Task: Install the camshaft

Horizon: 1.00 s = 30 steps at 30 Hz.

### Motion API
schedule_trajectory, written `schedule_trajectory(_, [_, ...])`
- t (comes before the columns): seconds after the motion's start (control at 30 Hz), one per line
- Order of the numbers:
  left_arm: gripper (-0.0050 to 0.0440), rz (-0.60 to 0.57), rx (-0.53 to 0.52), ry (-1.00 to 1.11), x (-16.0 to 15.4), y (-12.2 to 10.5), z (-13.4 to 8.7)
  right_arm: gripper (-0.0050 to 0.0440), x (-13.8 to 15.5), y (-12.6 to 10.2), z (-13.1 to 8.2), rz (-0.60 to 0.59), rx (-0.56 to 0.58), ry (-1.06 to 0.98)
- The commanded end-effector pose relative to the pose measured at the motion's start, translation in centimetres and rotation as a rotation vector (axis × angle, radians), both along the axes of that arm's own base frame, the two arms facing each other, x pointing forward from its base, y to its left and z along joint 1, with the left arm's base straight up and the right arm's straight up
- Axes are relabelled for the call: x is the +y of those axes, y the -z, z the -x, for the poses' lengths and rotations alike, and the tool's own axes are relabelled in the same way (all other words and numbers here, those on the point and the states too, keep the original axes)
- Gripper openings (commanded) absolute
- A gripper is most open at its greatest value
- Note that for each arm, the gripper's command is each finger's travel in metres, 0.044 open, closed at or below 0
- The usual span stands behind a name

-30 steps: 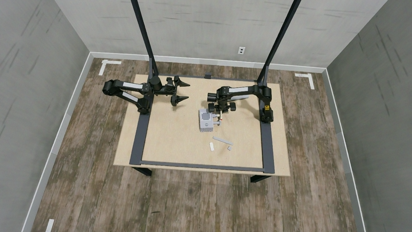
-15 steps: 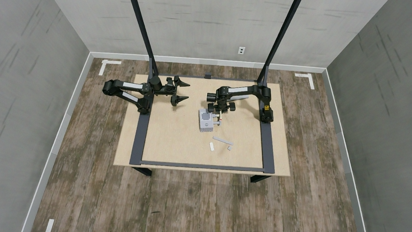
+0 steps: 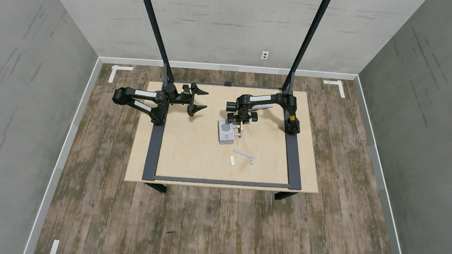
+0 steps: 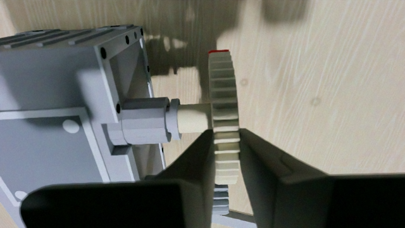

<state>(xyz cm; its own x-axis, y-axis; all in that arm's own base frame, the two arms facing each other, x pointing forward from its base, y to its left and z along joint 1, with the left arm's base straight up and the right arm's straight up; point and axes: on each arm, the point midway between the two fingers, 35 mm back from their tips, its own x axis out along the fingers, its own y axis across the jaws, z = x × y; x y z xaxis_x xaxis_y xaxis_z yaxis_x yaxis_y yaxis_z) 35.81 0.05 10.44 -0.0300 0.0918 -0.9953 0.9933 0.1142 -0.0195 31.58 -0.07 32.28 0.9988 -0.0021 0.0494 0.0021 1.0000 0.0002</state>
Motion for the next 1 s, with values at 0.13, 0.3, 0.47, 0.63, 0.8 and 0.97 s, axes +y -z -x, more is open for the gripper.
schedule_trajectory(0.13, [-0.005, 0.003, -0.018, -0.002, 0.17, -0.47, -0.68, 0.04, 0.3, -1.64, 0.19, -0.004, -0.039, -0.012])
schedule_trajectory(0.3, [-0.005, 0.003, -0.019, -0.002, 0.15, -0.45, -0.78, 0.04, 0.3, -1.64, 0.19, -0.004, -0.039, -0.012])
schedule_trajectory(0.47, [0.0275, 0.004, -0.028, -0.001, 0.14, -0.74, -0.75, 0.04, 0.3, -1.64, 0.19, -0.004, -0.039, -0.012])
schedule_trajectory(0.63, [0.0275, 0.004, -0.028, -0.001, 0.14, -0.73, -0.74, 0.04, 0.3, -1.64, 0.19, -0.004, -0.039, -0.012])
schedule_trajectory(0.8, [0.0275, 0.004, -0.028, -0.001, 0.14, -0.73, -0.74, 0.04, 0.3, -1.64, 0.19, -0.004, -0.039, -0.012])
schedule_trajectory(0.97, [0.0275, 0.004, -0.028, -0.001, 0.14, -0.73, -0.74, 0.04, 0.3, -1.64, 0.19, -0.004, -0.039, -0.012])
